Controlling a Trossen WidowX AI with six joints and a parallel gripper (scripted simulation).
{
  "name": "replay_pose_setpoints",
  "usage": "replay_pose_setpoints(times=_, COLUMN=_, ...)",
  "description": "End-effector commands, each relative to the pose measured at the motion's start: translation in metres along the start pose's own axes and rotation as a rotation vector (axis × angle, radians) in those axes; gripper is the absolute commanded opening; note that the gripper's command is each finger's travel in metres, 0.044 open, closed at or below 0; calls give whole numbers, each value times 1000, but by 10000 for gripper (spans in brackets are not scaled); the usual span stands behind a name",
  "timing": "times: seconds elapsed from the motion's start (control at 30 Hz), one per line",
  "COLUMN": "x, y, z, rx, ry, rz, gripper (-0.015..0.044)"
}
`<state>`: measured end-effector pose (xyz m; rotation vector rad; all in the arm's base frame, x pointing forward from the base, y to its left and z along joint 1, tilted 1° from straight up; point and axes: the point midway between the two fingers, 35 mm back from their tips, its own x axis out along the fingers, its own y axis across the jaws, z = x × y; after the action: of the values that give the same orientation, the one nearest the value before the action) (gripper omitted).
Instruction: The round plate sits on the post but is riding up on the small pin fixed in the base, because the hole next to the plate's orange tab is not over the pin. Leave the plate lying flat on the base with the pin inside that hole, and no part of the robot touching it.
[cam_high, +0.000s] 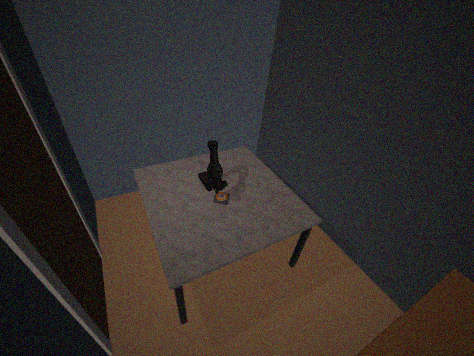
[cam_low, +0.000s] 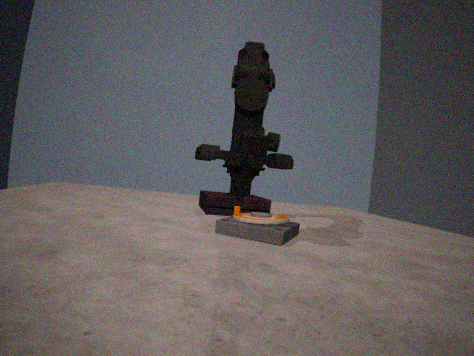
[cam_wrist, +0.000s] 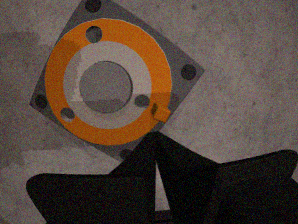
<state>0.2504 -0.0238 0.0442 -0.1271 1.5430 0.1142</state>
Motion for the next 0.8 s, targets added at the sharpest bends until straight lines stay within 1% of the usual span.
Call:
replay_pose_setpoints(times=0.0, x=16, y=0, z=-3, rx=6, ry=14, rz=-2, gripper=0)
replay_pose_setpoints(times=0.77, x=16, y=-13, z=15, rx=6, ry=13, rz=-3, gripper=0)
